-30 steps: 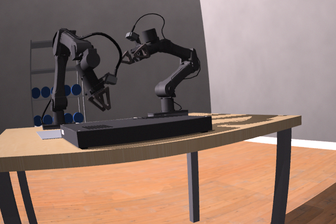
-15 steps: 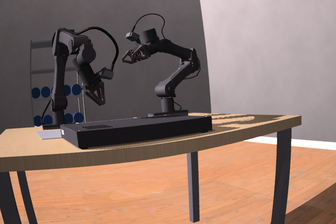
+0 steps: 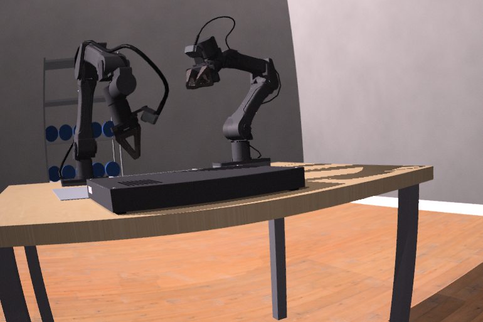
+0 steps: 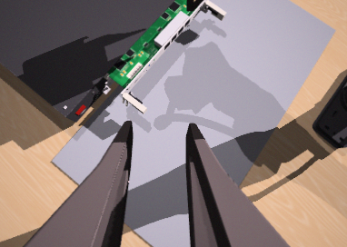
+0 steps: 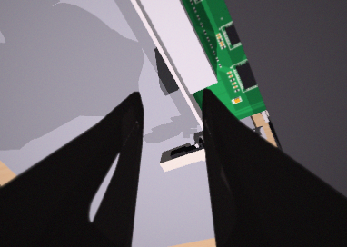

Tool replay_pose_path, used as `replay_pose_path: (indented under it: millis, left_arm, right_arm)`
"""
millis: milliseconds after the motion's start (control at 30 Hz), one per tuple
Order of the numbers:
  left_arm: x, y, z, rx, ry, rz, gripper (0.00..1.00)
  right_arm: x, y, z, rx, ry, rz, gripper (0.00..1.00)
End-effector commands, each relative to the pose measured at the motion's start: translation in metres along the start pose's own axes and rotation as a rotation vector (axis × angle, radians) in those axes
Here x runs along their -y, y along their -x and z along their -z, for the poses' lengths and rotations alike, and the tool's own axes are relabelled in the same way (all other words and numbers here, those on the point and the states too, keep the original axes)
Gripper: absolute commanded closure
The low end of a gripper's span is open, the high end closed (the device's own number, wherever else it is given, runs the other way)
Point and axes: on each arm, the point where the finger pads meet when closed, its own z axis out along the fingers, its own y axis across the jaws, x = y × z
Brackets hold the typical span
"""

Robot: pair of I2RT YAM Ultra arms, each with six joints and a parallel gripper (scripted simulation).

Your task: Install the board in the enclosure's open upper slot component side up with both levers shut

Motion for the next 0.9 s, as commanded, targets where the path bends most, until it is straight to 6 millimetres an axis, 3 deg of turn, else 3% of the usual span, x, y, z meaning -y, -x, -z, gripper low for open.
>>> replay_pose_path:
  millis: [0,133,233,367,700,767,867]
  left_arm:
    - [-0.023,0.007,-0.012,-0.061,0.137,0.106,0.68]
    - [-0.035,0.003,-0.033,-0.138,0.223,0.186,0.68]
    - [-0.037,0.001,-0.037,-0.155,0.241,0.209,0.68]
    - [-0.046,-0.01,-0.064,-0.259,0.321,0.304,0.68]
    - [-0.047,-0.067,-0.132,-0.588,0.414,0.561,0.68]
    - [-0.047,-0.067,-0.132,-0.588,0.414,0.561,0.68]
    - [-0.044,-0.09,-0.146,-0.698,0.433,0.647,0.68]
  right_arm:
    - [-0.001,-0.009,0.003,-0.043,-0.06,-0.222,0.68]
    - [0.0,-0.02,0.002,-0.077,-0.098,-0.387,0.68]
    - [0.0,-0.023,0.001,-0.085,-0.11,-0.429,0.68]
    - [0.0,-0.034,0.001,-0.113,-0.157,-0.599,0.68]
    - [-0.005,-0.064,0.0,-0.169,-0.245,-0.952,0.68]
    - [-0.005,-0.064,0.0,-0.169,-0.245,-0.952,0.68]
    - [-0.006,-0.079,-0.001,-0.189,-0.255,-1.051,0.68]
